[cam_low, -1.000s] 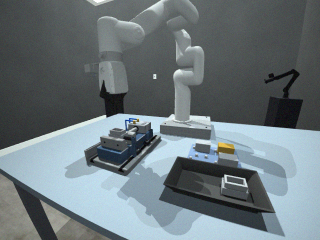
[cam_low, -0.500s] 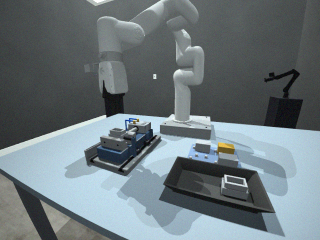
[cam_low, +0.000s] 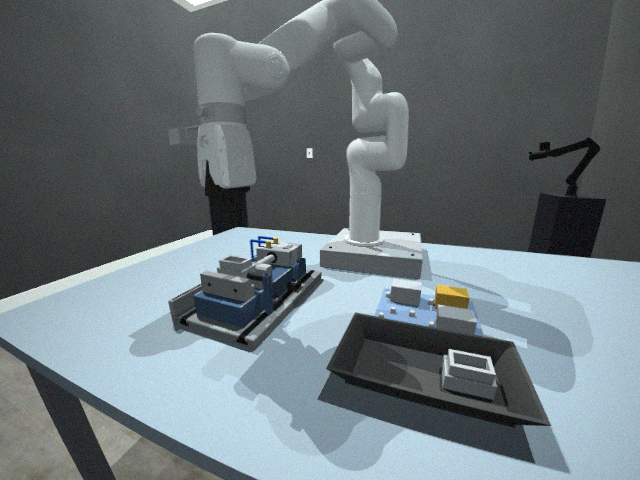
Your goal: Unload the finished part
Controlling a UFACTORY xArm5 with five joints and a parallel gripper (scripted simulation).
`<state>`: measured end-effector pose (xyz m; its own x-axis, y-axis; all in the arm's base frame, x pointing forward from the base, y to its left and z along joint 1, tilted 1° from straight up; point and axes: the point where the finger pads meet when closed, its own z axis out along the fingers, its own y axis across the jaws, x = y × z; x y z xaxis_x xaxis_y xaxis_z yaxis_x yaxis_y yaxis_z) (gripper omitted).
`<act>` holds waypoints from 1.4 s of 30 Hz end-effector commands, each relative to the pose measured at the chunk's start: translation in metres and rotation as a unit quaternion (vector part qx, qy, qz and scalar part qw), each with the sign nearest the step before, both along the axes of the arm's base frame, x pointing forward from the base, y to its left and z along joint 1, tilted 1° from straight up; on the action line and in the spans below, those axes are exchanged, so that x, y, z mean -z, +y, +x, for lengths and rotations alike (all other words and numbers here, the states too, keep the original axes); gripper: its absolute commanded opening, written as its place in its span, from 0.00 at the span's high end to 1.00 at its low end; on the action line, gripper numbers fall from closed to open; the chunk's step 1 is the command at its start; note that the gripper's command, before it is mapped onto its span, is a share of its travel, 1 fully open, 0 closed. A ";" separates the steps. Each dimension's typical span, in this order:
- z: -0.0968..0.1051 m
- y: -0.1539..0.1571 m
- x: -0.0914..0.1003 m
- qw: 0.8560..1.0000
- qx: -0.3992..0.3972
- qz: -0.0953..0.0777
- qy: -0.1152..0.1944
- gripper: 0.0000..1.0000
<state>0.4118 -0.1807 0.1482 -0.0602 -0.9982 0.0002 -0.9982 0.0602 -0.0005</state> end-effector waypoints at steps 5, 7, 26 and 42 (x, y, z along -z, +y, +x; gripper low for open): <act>0.001 -0.001 -0.002 1.000 0.000 -0.001 -0.002 1.00; 0.001 -0.001 -0.002 1.000 0.000 -0.001 -0.002 0.31; 0.001 -0.001 -0.002 1.000 0.000 -0.001 -0.002 0.31; 0.001 -0.001 -0.002 1.000 0.000 -0.001 -0.002 0.31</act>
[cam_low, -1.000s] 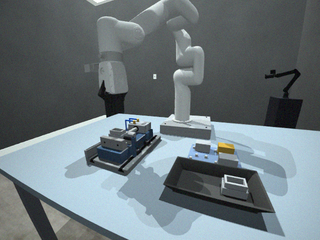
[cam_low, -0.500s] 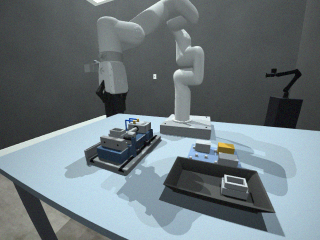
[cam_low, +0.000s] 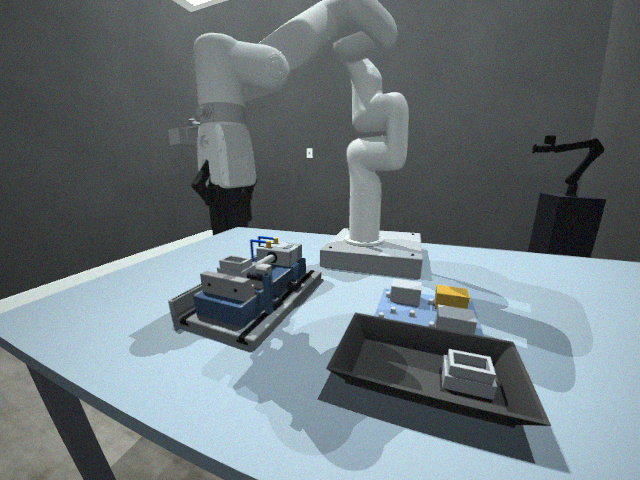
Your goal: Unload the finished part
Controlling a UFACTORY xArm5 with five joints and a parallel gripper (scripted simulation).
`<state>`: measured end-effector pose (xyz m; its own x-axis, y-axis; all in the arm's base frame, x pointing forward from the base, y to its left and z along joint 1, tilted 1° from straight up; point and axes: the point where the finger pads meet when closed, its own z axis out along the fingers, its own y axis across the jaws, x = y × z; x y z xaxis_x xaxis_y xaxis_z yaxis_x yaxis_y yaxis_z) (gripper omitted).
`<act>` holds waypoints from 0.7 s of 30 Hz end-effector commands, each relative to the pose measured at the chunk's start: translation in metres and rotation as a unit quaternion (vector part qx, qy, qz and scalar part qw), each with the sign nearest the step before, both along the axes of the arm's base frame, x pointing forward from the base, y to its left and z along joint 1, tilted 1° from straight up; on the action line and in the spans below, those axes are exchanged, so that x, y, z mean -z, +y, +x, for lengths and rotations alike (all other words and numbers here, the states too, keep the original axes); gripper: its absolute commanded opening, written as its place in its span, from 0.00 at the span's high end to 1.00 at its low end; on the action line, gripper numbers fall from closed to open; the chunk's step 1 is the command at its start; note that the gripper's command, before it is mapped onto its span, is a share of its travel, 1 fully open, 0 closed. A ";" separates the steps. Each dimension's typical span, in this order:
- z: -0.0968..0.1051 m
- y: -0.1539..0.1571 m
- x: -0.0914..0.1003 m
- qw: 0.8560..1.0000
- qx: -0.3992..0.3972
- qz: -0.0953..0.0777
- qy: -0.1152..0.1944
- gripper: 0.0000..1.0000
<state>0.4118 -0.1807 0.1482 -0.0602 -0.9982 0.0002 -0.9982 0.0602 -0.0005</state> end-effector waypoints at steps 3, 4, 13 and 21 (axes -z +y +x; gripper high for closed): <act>0.001 -0.001 -0.001 1.000 0.000 -0.001 -0.002 0.31; 0.001 -0.001 -0.001 1.000 0.000 -0.001 -0.002 0.31; 0.001 -0.001 0.005 1.000 0.000 -0.001 -0.002 0.31; 0.001 -0.001 0.013 1.000 0.000 -0.001 -0.002 0.31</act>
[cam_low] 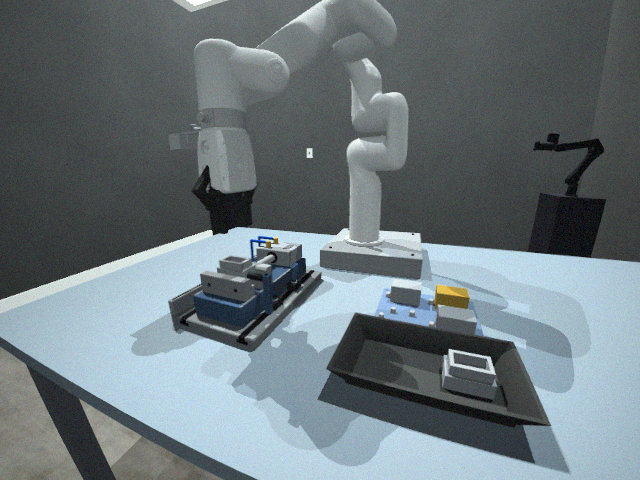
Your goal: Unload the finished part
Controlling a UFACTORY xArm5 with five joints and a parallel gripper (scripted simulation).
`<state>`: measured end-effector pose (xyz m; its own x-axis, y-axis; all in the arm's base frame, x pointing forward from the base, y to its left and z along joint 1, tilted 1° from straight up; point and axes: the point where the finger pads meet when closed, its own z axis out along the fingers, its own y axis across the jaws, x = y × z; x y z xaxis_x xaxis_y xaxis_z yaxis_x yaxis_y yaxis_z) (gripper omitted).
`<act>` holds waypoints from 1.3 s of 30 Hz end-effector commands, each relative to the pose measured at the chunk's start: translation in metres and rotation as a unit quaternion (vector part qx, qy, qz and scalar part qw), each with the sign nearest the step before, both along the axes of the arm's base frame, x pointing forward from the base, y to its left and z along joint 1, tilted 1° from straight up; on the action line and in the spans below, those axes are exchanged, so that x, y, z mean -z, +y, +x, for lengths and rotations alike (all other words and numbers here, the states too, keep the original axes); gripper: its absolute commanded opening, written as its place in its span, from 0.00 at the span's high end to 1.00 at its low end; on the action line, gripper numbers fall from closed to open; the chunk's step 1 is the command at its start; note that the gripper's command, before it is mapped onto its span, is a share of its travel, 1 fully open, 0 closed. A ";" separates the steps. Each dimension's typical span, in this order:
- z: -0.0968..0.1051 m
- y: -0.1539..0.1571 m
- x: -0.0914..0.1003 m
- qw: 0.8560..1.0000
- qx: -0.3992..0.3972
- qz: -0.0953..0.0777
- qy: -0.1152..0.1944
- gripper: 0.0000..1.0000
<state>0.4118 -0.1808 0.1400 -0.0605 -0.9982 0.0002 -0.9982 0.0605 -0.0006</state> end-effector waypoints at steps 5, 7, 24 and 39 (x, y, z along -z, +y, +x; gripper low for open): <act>0.001 -0.001 0.014 1.000 0.000 -0.001 -0.002 0.31; 0.001 -0.001 0.017 1.000 0.000 -0.001 -0.002 0.31; 0.001 -0.001 0.044 1.000 0.000 -0.001 -0.002 0.31; 0.001 -0.001 0.053 1.000 0.000 -0.001 -0.002 0.31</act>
